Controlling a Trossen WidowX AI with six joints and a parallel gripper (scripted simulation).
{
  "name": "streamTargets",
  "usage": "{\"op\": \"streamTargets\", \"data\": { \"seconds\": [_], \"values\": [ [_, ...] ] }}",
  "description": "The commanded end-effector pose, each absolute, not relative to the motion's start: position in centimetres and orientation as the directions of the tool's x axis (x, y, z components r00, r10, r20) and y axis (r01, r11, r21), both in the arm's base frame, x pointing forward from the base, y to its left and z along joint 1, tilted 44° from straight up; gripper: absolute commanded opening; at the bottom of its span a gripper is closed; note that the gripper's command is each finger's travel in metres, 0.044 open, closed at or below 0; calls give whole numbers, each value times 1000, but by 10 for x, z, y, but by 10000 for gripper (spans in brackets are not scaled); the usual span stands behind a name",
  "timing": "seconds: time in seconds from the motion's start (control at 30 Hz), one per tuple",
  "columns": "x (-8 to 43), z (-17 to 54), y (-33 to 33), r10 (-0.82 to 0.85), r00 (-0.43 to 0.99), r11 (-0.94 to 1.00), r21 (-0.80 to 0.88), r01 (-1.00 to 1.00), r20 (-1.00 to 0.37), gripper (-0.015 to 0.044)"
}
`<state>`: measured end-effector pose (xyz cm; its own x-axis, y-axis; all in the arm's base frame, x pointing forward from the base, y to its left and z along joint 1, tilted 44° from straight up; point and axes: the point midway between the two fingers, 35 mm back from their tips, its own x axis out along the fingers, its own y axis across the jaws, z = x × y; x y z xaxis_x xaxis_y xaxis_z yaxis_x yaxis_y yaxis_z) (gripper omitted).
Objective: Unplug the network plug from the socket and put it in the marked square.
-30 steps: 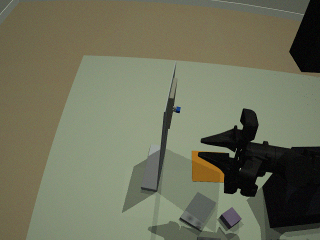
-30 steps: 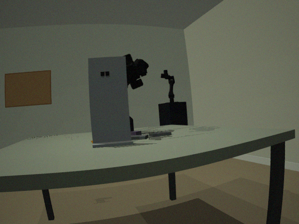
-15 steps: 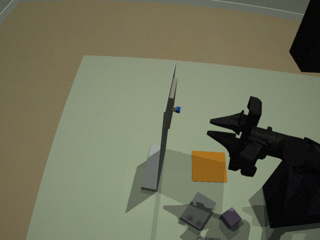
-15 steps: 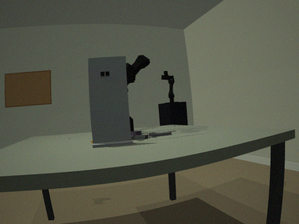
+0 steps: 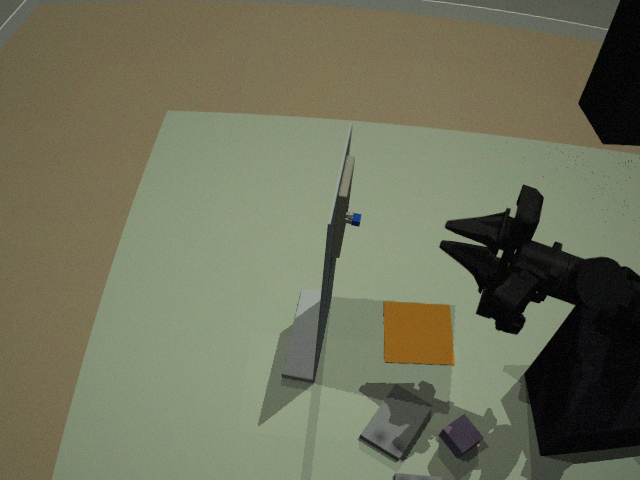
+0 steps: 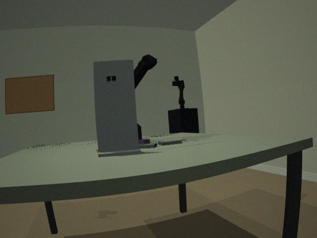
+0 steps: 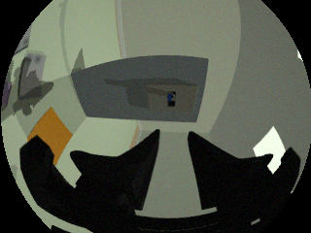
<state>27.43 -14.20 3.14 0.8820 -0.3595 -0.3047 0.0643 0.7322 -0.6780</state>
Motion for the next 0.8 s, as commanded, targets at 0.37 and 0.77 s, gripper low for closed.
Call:
{"op": "streamTargets", "data": {
  "seconds": [0.37,0.77],
  "values": [
    [322,21,-153,-392,873,695,-716,75,-289,156],
    [337,20,-156,-396,873,690,-719,79,-285,156]
  ]
}}
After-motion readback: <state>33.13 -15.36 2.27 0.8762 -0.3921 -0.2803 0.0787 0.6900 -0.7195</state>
